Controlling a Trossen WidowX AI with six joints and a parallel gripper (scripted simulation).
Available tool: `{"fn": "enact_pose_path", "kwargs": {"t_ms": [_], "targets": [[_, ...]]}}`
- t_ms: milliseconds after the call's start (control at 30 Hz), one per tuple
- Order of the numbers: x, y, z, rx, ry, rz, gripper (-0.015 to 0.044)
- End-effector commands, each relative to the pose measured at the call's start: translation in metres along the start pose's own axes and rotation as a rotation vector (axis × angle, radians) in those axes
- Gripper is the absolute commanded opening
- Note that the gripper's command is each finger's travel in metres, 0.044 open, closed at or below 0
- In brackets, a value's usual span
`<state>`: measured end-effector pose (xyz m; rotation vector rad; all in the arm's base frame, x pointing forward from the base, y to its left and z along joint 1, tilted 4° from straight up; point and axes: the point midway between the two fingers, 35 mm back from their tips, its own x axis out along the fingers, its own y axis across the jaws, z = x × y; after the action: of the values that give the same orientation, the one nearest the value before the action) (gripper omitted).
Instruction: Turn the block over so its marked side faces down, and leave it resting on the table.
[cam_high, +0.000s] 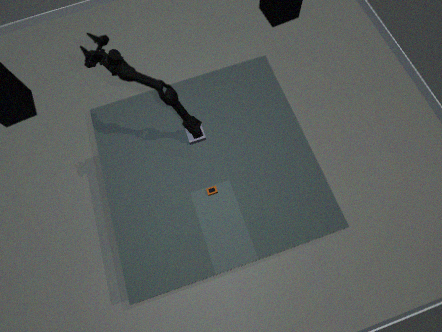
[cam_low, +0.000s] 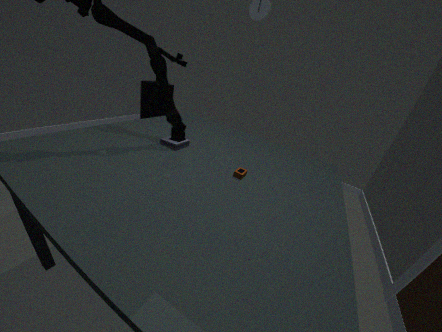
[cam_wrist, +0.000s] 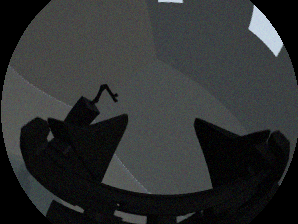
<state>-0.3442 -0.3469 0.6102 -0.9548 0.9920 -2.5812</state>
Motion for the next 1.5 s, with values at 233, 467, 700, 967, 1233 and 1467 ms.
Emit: {"fn": "enact_pose_path", "kwargs": {"t_ms": [233, 467, 700, 967, 1233, 1467], "targets": [[-0.032, 0.093, 0.052, 0.102, -0.054, 0.263, 0.044], [-0.095, 0.179, 0.113, 0.172, -0.125, 0.555, 0.044], [-0.184, 0.247, 0.171, 0.213, -0.194, 0.848, 0.044], [-0.309, 0.301, 0.223, 0.231, -0.245, 1.175, 0.044], [-0.445, 0.326, 0.244, 0.11, -0.316, 1.491, 0.044], [-0.548, 0.325, 0.249, 0.03, -0.338, 1.704, 0.044]]}}
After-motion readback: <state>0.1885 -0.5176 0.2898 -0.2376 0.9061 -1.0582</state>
